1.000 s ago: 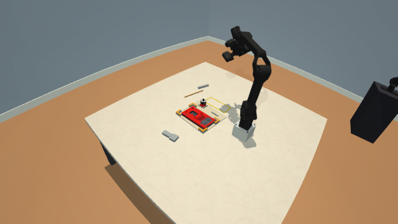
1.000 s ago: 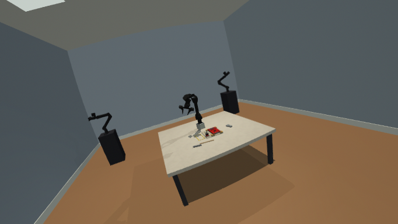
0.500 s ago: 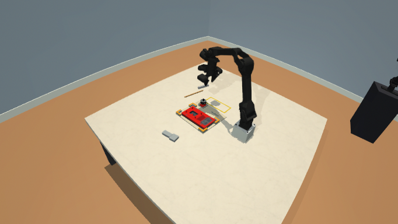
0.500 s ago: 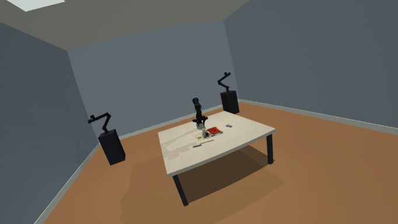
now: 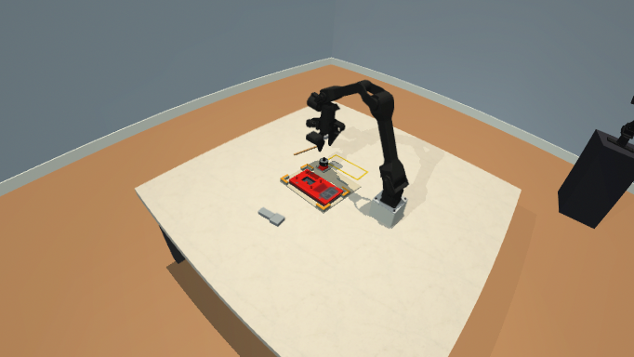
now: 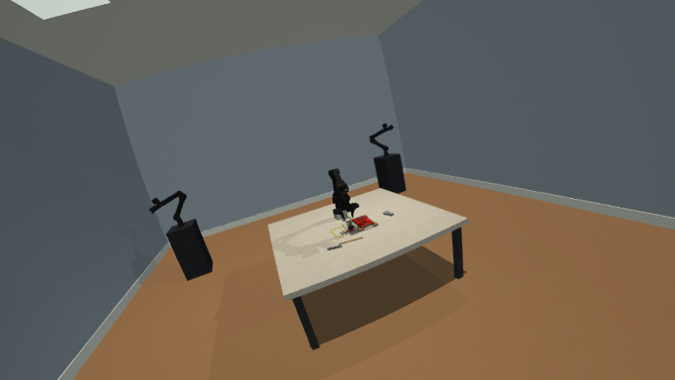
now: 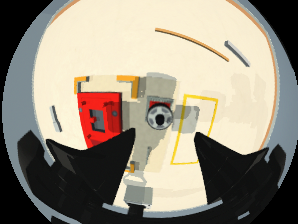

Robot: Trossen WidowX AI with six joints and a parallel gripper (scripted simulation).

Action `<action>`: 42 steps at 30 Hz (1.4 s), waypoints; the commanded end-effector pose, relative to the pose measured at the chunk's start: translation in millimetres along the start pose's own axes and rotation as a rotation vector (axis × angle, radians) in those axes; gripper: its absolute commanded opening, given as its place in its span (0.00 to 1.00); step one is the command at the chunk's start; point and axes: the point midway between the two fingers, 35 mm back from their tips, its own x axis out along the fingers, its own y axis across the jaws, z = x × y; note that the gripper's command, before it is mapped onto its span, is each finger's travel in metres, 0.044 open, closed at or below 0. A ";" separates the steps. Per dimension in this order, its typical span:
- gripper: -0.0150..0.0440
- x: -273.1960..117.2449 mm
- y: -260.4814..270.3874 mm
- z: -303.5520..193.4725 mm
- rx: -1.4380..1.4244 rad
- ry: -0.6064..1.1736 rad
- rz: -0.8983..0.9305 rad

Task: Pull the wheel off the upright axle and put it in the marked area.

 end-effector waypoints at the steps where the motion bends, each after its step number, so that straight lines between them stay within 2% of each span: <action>1: 0.76 32.0 2.5 -3.6 -0.001 0.023 0.009; 5: 0.76 62.9 4.1 -6.2 -0.001 0.023 0.009; 9: 0.76 66.7 4.7 -6.2 -0.001 0.023 0.009; 12: 0.63 63.5 3.8 -7.6 -0.005 0.035 0.006; 21: 0.53 63.5 3.8 -7.6 -0.005 0.035 0.006; 27: 0.26 62.4 3.8 -7.5 -0.005 0.035 0.006; 42: 0.25 57.5 3.7 -7.1 -0.005 0.033 0.006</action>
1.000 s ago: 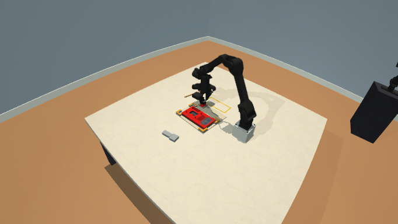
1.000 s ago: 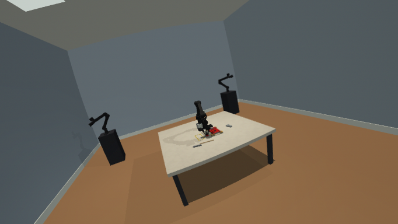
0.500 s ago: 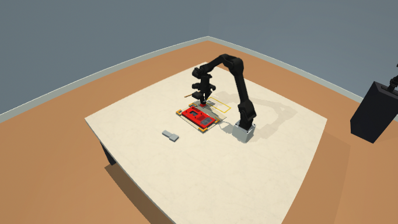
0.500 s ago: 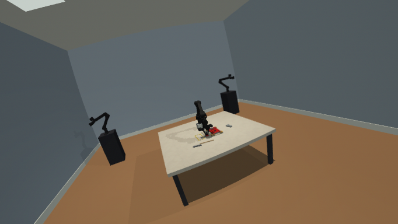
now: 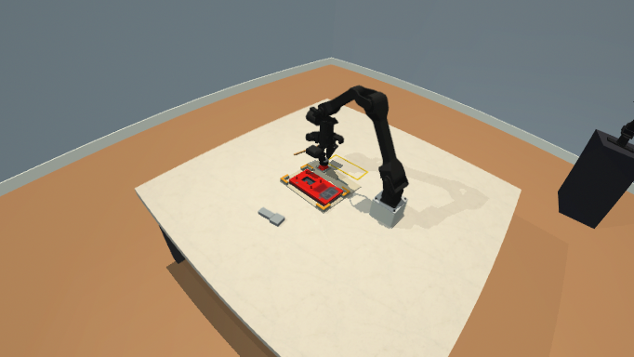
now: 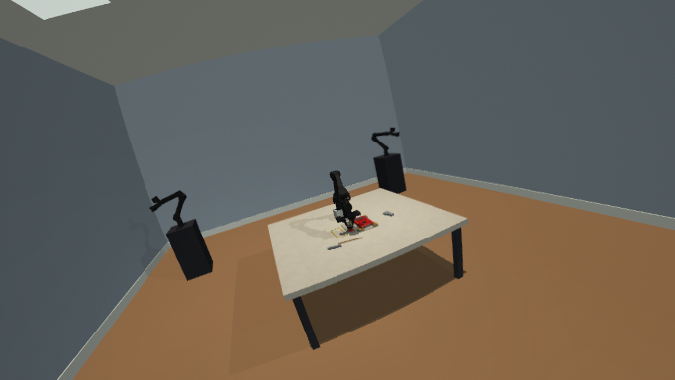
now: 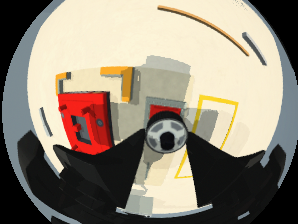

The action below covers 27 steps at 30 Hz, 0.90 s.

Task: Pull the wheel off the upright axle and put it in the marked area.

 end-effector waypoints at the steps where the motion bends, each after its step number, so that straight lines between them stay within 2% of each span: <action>1: 0.25 -2.2 -0.2 -0.3 0.000 0.001 0.000; 27: 0.25 -10.8 -0.2 0.0 0.001 -0.002 0.000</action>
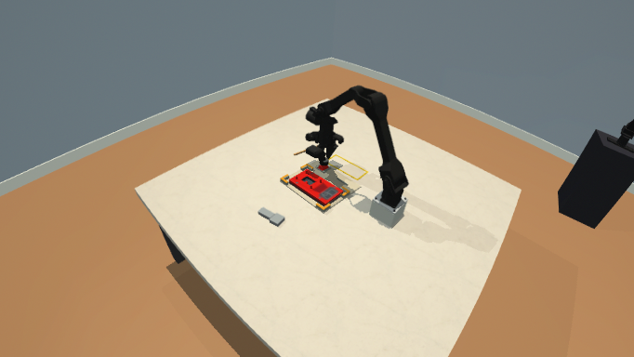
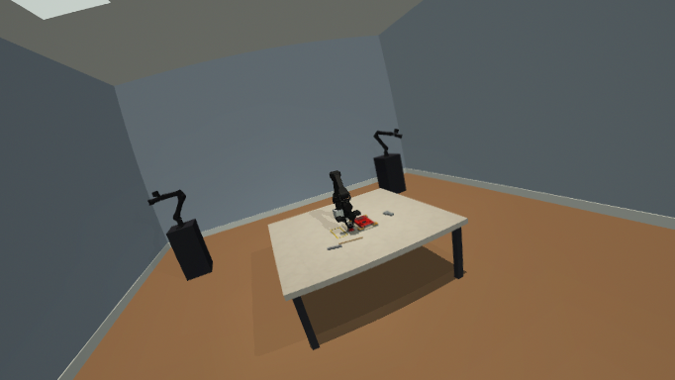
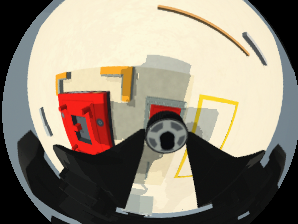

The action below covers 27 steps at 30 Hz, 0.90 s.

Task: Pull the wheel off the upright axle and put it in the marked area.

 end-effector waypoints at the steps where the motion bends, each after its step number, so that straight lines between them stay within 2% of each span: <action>1: 0.25 -8.0 -0.1 -1.2 0.001 -0.002 0.000; 27: 0.25 -16.6 -0.1 -1.1 0.002 -0.005 0.001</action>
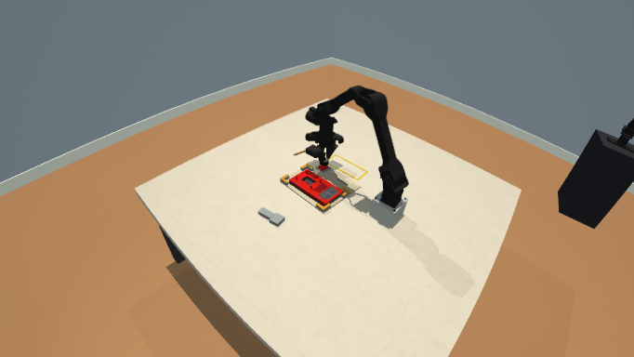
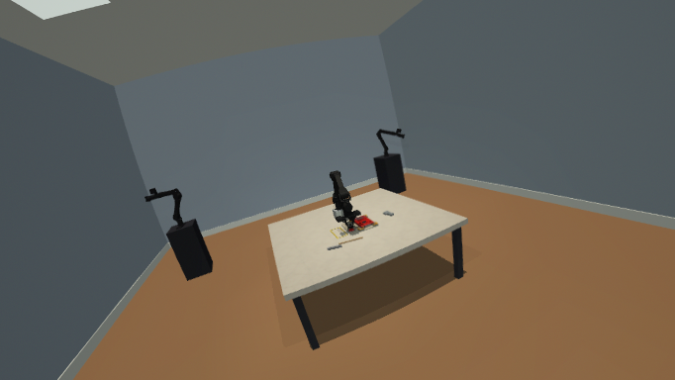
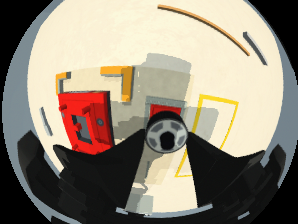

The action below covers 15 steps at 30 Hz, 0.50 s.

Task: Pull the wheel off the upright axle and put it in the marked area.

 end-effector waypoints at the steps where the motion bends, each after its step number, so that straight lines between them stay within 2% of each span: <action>1: 0.25 -14.5 -0.1 -2.0 0.002 -0.007 0.001; 15: 0.25 -19.2 0.0 -2.1 0.002 -0.008 0.001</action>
